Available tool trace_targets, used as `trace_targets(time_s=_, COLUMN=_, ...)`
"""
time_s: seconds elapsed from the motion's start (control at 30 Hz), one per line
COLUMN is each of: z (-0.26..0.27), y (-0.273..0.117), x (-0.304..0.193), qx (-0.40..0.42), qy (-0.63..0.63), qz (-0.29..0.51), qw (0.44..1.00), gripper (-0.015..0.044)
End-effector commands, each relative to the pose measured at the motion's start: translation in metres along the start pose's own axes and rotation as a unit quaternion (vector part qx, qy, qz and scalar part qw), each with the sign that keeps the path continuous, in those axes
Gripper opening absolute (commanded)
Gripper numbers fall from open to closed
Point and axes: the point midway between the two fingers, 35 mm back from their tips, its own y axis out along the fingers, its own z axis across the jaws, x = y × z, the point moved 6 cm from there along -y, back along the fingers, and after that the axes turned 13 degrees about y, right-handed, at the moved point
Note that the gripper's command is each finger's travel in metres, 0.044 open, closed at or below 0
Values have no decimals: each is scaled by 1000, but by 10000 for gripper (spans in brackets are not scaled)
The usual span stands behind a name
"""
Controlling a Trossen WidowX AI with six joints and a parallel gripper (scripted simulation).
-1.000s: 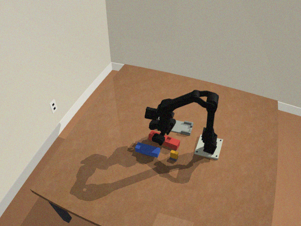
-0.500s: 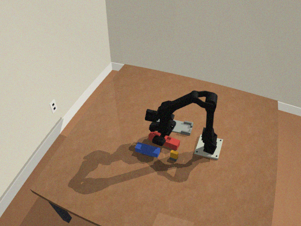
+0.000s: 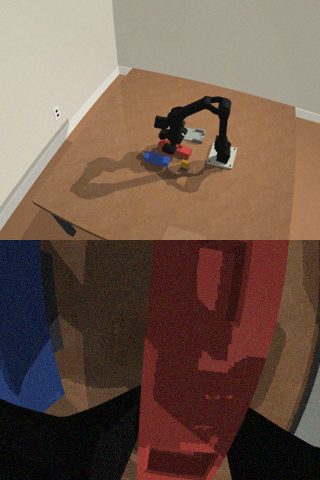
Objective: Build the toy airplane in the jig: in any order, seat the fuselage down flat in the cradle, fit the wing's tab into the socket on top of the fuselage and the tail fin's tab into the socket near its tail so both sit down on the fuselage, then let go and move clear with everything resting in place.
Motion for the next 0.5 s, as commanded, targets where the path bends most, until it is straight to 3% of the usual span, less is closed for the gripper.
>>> trace_targets(time_s=0.0, z=1, y=-10, x=3, qx=1, qy=-2, qz=-2, qw=1000, gripper=0)
trace_targets(time_s=0.47, z=3, y=-52, x=7, qx=1, qy=-2, qz=-3, qw=1000, gripper=0)
